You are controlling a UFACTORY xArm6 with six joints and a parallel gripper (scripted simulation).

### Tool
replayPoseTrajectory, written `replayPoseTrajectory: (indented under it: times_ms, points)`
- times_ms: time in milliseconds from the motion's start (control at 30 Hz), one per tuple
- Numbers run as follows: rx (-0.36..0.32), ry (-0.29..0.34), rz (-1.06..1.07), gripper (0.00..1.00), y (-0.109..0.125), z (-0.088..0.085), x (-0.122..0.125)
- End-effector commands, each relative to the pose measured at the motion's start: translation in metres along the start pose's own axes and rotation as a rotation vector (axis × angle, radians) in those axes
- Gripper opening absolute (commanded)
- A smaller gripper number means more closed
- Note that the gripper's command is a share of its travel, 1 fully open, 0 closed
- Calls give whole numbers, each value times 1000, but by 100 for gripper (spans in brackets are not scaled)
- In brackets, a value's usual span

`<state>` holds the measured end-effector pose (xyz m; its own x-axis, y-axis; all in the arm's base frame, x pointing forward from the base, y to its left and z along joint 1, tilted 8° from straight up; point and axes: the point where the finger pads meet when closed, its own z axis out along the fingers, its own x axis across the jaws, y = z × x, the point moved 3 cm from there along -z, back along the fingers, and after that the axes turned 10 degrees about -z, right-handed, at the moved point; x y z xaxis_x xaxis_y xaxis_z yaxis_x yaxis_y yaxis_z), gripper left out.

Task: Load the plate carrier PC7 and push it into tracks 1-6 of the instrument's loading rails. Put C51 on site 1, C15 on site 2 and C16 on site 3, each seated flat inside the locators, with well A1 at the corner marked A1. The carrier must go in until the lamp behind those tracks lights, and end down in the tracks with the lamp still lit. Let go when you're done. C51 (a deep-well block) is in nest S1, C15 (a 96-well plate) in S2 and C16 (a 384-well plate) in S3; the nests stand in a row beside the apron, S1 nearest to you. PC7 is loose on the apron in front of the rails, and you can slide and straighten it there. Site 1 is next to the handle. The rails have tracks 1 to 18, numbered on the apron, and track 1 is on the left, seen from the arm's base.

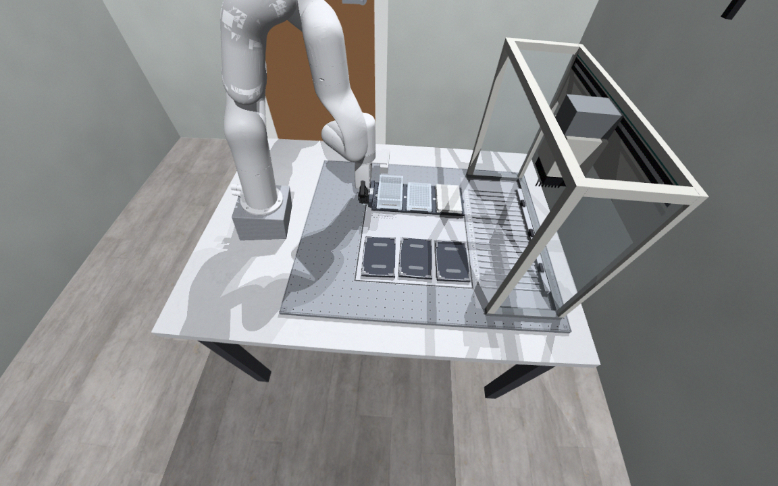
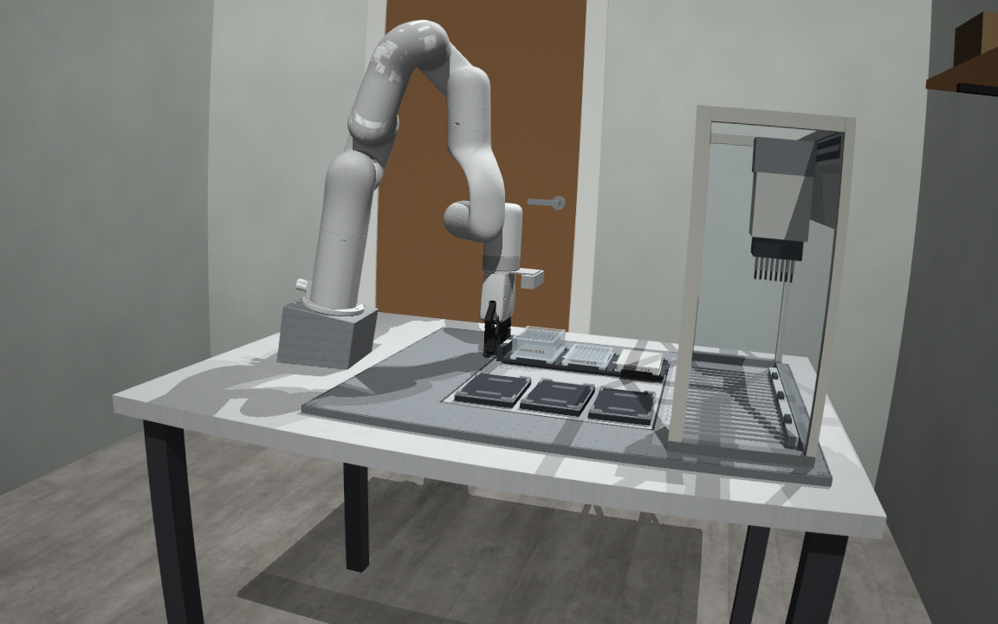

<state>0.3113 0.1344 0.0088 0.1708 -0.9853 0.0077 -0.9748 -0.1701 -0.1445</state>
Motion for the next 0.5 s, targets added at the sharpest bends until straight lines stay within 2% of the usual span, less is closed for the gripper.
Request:
replayPoseTrajectory:
  times_ms: [0, 467]
  points:
    - [3, -2, 0, 82, -6, -1, 1]
    - [3, -2, 0, 82, -18, -1, 3]
